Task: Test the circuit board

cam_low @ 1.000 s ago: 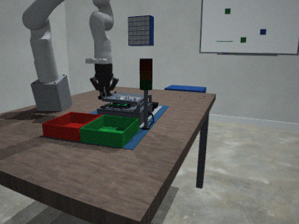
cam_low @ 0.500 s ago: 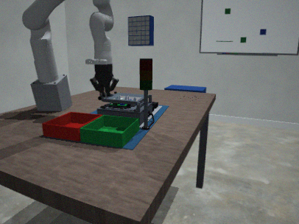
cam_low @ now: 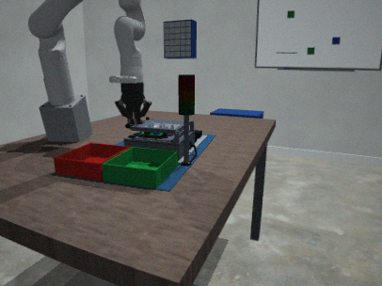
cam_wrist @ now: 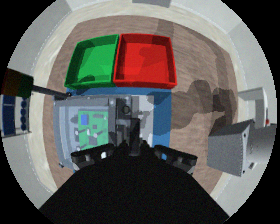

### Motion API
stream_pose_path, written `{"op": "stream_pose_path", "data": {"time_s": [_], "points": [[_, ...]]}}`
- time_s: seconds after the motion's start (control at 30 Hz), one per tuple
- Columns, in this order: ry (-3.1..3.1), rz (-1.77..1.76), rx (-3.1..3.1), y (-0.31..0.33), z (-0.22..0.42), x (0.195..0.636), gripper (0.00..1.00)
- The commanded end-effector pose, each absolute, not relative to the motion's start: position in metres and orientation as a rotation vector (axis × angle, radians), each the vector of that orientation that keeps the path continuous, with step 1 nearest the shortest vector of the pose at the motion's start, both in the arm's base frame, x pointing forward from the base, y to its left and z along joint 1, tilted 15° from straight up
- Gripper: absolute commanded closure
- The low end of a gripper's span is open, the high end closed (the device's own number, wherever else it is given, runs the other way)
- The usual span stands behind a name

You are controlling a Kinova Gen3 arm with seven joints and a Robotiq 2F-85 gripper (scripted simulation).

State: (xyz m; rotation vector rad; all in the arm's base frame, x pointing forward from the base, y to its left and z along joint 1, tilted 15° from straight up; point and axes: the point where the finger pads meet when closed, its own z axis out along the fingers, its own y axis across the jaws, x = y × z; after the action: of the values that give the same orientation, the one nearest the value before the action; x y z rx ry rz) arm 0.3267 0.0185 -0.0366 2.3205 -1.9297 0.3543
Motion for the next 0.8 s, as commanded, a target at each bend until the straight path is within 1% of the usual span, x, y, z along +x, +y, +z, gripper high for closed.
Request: {"op": "stream_pose_path", "data": {"time_s": [0.0,0.2,0.23,0.77], "points": [[-1.925,0.351,2.316,0.0174,-0.0417,0.3273,1.0],[-1.925,0.351,2.316,0.0174,-0.0417,0.3273,1.0],[-1.925,0.351,2.316,0.0174,-0.0417,0.3273,0.5],[-1.925,0.351,2.316,0.0174,-0.0417,0.3273,0.5]]}}
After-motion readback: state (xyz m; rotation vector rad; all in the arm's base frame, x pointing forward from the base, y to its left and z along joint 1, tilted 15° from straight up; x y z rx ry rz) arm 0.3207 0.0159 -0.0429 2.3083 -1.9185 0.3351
